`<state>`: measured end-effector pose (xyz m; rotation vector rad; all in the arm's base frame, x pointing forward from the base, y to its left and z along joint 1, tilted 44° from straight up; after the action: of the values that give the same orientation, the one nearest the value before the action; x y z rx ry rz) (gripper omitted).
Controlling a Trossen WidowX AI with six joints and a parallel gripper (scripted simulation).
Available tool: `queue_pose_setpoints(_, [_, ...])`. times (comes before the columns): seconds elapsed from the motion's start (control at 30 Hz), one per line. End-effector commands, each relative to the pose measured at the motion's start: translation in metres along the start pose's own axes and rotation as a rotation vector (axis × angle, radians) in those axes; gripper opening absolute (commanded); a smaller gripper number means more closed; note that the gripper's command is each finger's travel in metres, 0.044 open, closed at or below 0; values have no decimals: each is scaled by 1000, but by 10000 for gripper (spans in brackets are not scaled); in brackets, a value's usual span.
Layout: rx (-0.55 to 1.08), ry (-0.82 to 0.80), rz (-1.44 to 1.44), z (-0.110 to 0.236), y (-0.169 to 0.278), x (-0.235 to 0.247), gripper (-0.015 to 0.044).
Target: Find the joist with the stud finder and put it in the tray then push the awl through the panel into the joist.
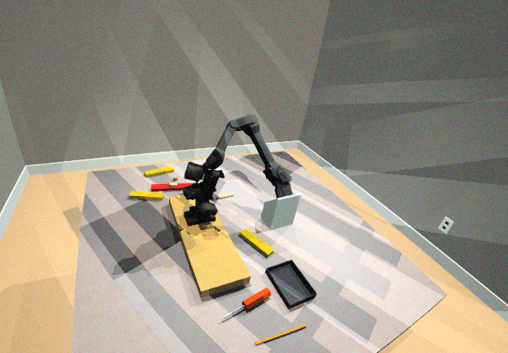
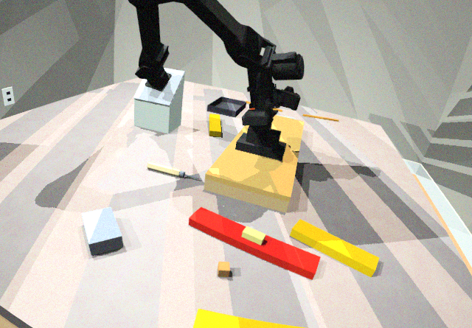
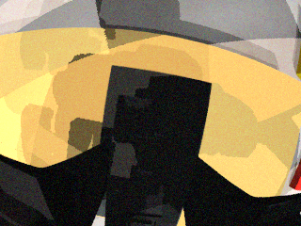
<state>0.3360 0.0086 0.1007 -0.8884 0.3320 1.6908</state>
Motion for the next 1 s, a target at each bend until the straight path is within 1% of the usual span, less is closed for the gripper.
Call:
queue_pose_setpoints(0.0, [2, -2, 3, 0, 2, 16, 0])
queue_pose_setpoints(0.97, [2, -7, 1, 1, 0, 133, 0])
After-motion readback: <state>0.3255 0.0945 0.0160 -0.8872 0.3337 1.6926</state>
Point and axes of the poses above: the point midway between the two fingers, 35 mm back from their tips, its own z axis back along the fingers, its own x axis across the jaws, y = z × x, the point moved 9 cm from there along z, back along the fingers, and after that the axes turned 1 degree about z, right-handed, at the moved point
